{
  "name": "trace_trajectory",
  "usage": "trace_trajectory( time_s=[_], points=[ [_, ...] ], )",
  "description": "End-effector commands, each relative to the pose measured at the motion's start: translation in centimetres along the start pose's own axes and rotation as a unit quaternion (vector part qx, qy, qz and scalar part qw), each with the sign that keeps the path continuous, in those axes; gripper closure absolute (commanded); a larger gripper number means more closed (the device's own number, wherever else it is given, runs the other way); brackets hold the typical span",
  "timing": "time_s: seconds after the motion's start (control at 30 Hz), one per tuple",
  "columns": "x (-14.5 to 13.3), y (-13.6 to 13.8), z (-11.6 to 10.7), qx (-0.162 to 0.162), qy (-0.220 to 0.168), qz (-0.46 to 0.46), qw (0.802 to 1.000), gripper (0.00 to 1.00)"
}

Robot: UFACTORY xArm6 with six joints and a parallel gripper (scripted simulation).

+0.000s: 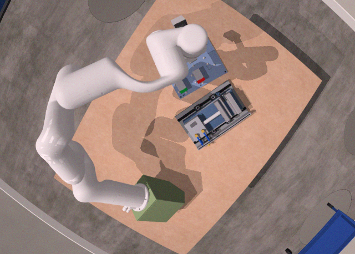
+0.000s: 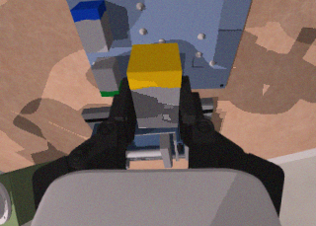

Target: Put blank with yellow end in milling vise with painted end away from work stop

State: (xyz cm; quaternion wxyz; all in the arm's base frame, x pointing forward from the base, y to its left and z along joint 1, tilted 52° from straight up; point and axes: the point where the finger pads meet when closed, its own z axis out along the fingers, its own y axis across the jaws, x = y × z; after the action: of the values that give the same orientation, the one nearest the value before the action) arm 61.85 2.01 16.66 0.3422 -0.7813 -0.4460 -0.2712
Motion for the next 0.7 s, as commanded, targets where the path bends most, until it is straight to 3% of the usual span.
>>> trace_trajectory(
  time_s=[0.0, 0.67],
  points=[
    [0.07, 0.08, -0.21, -0.002, 0.000, -0.001, 1.000, 1.00],
    [0.06, 0.08, 0.37, -0.002, 0.000, -0.001, 1.000, 1.00]
  ],
)
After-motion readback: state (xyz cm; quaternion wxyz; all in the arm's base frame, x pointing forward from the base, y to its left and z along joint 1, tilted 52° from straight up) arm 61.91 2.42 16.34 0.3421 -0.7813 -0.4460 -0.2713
